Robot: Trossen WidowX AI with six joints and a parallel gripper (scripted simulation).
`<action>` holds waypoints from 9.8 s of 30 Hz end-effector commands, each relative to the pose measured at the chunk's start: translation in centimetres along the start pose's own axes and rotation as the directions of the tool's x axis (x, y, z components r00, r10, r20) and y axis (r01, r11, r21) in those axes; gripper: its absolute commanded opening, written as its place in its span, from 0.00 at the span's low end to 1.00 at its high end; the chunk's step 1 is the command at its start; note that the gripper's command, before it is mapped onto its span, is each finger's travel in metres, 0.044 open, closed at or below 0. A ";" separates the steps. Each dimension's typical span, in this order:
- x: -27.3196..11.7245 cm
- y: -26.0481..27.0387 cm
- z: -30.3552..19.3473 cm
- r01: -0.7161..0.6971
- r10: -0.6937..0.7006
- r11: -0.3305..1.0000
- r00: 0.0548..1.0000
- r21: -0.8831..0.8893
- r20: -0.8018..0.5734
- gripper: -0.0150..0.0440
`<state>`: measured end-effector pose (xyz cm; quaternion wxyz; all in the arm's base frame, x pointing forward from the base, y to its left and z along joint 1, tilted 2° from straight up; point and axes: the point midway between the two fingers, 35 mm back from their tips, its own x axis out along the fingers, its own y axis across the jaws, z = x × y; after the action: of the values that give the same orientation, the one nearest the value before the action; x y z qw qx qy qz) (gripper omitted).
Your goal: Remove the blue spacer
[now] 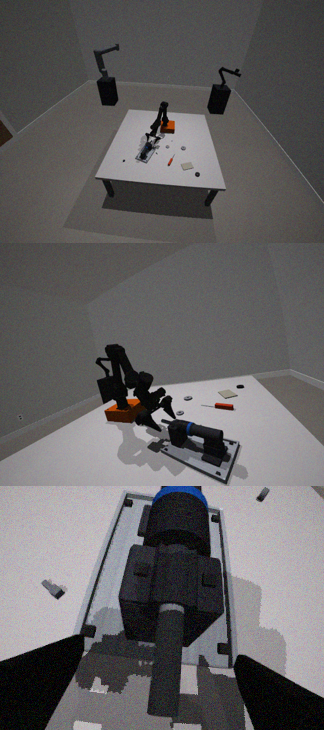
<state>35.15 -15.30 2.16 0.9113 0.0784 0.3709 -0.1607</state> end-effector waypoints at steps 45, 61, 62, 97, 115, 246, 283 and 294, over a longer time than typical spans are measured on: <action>1.8 -0.1 0.0 0.004 -0.004 1.000 1.000 0.003 0.002 1.00; 1.8 -0.1 0.1 0.001 -0.001 1.000 1.000 0.002 0.001 0.69; 1.8 -0.1 0.1 0.001 -0.001 1.000 1.000 0.002 0.001 0.64; 0.8 -0.1 -1.0 0.004 -0.004 1.000 1.000 0.003 0.001 0.25; 0.5 -0.1 -1.3 0.004 -0.004 1.000 1.000 0.003 0.000 0.25; 0.3 -0.1 -1.3 0.004 -0.004 1.000 1.000 0.003 0.000 0.25; 1.1 -0.1 -0.5 0.004 -0.004 1.000 1.000 0.003 0.001 0.25; 1.3 -0.1 -0.3 0.004 -0.004 1.000 1.000 0.003 0.001 0.25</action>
<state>35.54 -15.53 0.89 0.9101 0.0788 0.3724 -0.1636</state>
